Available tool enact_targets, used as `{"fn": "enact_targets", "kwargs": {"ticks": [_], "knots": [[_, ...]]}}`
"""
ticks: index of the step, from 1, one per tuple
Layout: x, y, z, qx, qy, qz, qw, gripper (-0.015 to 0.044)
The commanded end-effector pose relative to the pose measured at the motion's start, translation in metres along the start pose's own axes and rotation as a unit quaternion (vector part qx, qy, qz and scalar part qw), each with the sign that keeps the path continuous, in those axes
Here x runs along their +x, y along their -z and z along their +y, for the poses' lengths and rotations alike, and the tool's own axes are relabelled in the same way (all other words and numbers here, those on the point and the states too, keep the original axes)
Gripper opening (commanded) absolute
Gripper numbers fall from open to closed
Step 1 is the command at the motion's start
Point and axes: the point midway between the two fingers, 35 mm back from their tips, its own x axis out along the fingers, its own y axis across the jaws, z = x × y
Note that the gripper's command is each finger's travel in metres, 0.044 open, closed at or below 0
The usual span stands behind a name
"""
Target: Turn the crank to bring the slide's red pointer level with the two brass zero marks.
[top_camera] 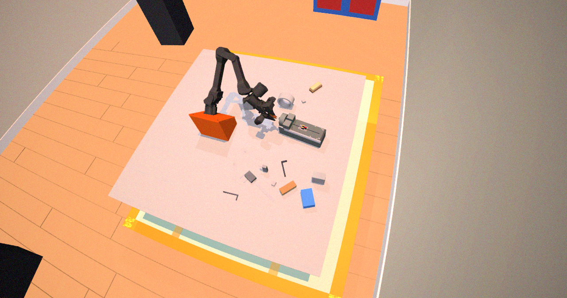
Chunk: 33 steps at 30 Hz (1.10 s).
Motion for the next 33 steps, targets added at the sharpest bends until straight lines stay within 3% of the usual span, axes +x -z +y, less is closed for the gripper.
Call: {"fn": "enact_targets", "kwargs": {"ticks": [1, 33], "knots": [[0.004, 0.004, -0.007, 0.003, 0.010, 0.003, 1.000, 0.0000], [0.022, 0.021, -0.012, 0.004, 0.010, 0.004, 1.000, 0.0000]]}}
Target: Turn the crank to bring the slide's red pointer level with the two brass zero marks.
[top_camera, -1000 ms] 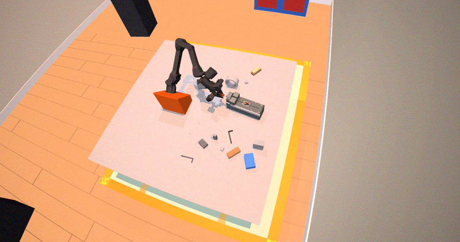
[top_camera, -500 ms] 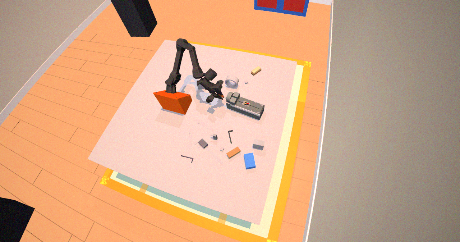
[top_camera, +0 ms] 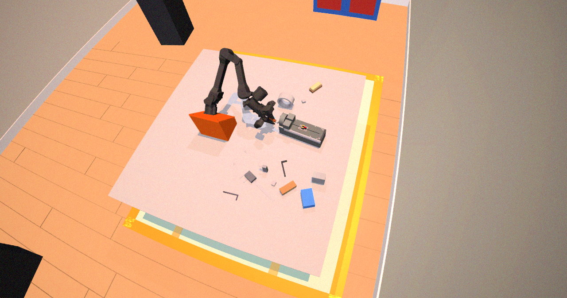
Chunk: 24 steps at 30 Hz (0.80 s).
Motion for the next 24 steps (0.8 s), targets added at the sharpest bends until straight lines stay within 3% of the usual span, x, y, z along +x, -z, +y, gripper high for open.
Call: {"fn": "enact_targets", "kwargs": {"ticks": [1, 24], "knots": [[0.007, 0.007, 0.000, 0.001, 0.004, 0.003, 1.000, 0.0000], [0.021, 0.021, 0.015, 0.002, 0.003, 0.003, 1.000, 0.0000]]}}
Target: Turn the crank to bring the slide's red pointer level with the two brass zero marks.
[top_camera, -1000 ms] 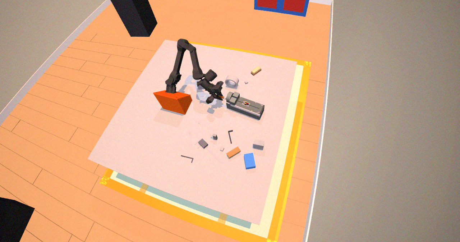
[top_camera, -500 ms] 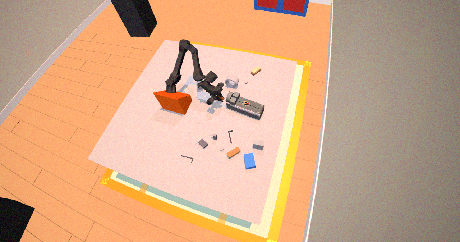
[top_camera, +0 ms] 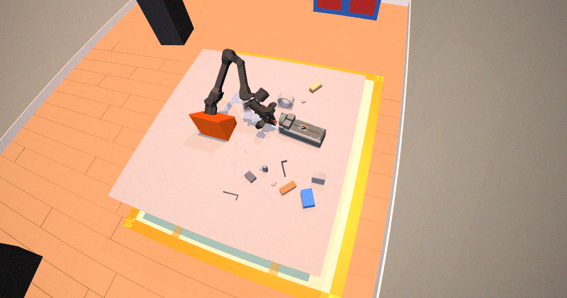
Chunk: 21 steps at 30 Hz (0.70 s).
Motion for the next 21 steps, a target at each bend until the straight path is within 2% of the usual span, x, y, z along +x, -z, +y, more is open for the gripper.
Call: {"fn": "enact_targets", "kwargs": {"ticks": [1, 21], "knots": [[0.0049, 0.0049, 0.0068, -0.002, -0.003, 0.004, 1.000, 0.0000], [0.0076, 0.0073, 0.0164, -0.002, -0.004, 0.004, 1.000, 0.0000]]}}
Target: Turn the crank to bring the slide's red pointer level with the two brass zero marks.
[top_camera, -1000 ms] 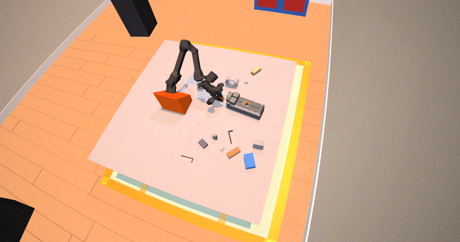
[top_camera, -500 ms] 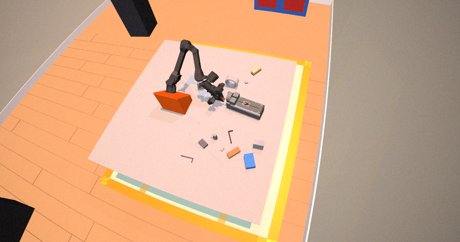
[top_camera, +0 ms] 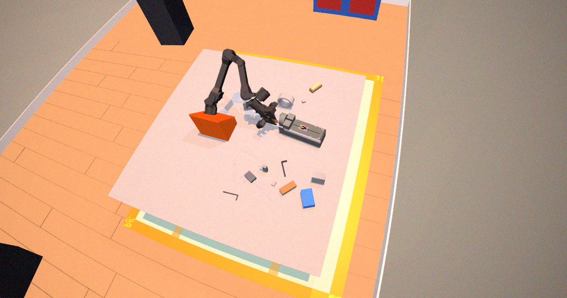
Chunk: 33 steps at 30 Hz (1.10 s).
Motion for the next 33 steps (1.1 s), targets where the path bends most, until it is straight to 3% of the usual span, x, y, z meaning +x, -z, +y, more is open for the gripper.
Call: {"fn": "enact_targets", "kwargs": {"ticks": [1, 33], "knots": [[0.0030, 0.0030, 0.0086, -0.004, -0.007, 0.005, 1.000, 0.0000], [0.0032, 0.0026, 0.0133, -0.004, -0.007, 0.005, 1.000, 0.0000]]}}
